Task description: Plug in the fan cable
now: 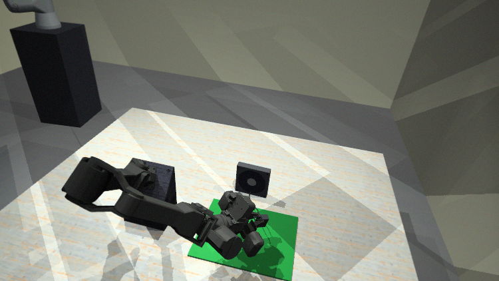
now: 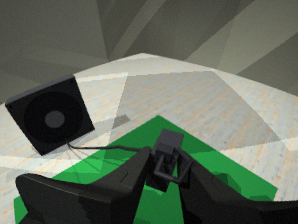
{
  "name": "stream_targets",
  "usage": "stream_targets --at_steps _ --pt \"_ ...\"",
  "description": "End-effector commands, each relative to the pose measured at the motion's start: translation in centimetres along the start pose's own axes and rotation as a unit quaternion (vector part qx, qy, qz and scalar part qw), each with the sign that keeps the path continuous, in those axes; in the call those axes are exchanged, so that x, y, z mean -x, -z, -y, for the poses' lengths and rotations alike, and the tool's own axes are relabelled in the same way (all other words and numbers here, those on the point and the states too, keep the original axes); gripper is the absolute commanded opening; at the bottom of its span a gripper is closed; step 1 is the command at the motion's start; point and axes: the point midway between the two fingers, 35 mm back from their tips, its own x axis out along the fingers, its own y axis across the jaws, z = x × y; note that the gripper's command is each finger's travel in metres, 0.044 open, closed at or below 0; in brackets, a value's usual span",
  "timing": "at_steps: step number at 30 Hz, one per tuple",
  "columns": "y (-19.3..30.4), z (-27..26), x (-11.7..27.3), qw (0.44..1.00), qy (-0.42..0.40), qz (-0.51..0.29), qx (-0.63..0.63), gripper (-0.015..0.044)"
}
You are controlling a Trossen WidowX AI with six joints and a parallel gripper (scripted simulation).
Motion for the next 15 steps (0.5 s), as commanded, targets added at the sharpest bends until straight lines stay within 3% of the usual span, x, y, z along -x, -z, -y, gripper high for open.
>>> stream_targets --at_steps 1,15 --pt "-0.1 0.0 0.6 1.000 0.010 0.022 0.015 0.0000" --pt "-0.6 0.0 2.4 0.993 0.046 0.084 0.064 0.0000"
